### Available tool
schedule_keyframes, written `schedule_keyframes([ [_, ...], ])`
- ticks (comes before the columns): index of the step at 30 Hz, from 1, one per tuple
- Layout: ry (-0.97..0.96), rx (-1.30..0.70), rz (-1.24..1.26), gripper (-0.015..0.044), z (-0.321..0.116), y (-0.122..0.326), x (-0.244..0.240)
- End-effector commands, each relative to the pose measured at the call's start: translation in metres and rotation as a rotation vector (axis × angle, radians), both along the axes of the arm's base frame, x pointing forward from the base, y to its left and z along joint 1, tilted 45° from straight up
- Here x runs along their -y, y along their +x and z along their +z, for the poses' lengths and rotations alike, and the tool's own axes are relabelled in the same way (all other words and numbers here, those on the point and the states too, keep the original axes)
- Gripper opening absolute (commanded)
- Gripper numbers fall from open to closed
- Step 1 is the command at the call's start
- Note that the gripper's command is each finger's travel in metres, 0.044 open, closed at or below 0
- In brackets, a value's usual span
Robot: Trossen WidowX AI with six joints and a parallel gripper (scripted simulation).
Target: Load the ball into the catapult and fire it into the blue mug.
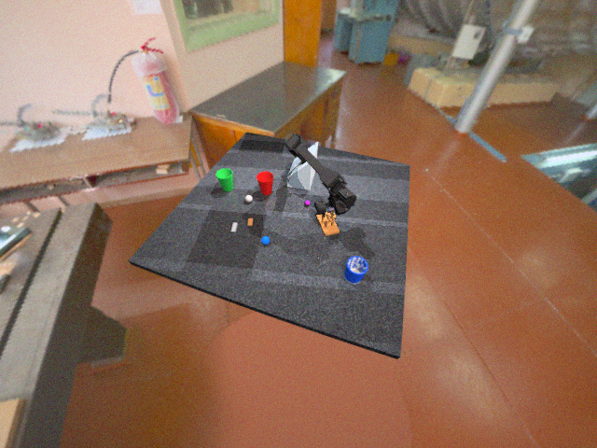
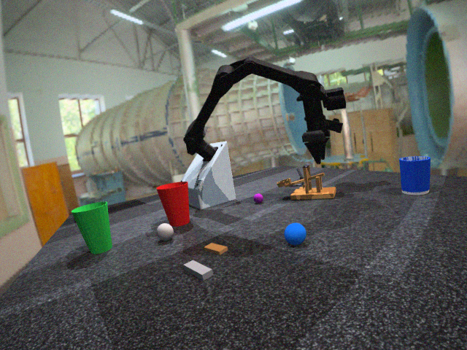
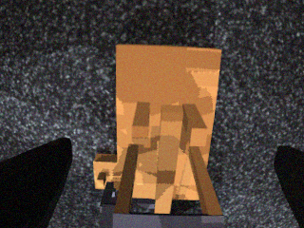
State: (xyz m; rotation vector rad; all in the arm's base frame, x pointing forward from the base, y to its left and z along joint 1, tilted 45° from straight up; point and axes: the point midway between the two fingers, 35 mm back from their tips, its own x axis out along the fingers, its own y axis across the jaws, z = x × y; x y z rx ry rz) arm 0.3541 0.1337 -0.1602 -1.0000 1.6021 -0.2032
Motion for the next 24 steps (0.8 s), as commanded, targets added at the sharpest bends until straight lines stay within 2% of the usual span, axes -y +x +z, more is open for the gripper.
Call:
schedule_keyframes([
  [1, -0.014, -0.012, -0.005, 0.044, -0.019, -0.003, 0.023],
  [24, -0.015, -0.012, -0.004, 0.044, -0.04, -0.001, 0.044],
])
